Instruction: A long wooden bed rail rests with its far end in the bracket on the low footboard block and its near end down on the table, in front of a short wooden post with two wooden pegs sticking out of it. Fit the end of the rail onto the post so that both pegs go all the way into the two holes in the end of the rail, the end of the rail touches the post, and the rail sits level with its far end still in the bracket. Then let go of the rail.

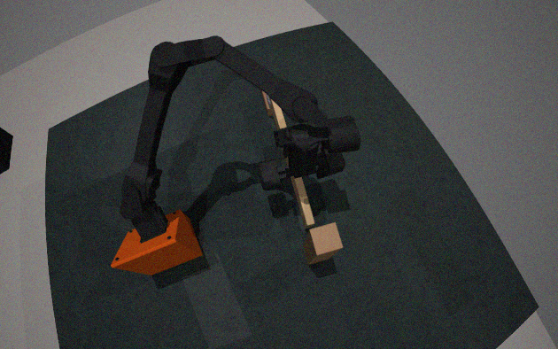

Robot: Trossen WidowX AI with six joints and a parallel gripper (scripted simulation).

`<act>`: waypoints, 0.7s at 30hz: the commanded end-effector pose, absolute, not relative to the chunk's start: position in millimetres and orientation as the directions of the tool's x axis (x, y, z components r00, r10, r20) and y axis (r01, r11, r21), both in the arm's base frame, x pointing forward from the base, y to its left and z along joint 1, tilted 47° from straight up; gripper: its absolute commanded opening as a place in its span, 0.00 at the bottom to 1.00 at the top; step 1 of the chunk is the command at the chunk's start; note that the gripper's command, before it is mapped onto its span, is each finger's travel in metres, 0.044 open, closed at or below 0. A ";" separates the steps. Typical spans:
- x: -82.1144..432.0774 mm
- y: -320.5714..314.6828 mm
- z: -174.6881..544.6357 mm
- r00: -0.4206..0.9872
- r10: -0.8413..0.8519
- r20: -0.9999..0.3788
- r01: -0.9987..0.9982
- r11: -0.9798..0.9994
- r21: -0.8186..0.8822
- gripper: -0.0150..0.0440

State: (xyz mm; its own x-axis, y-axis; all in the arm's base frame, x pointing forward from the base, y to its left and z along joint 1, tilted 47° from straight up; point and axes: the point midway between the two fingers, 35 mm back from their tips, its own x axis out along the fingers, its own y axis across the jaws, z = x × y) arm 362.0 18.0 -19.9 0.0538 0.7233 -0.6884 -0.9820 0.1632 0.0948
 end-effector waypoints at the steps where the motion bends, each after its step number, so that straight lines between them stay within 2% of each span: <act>1: 358.5 25.8 -27.5 0.043 0.728 -0.684 -0.980 0.164 0.113 1.00; 13: 357.7 38.9 -38.5 0.042 0.730 -0.682 -0.980 0.163 0.114 1.00; 21: 357.7 38.9 -38.5 0.042 0.730 -0.682 -0.980 0.163 0.114 0.64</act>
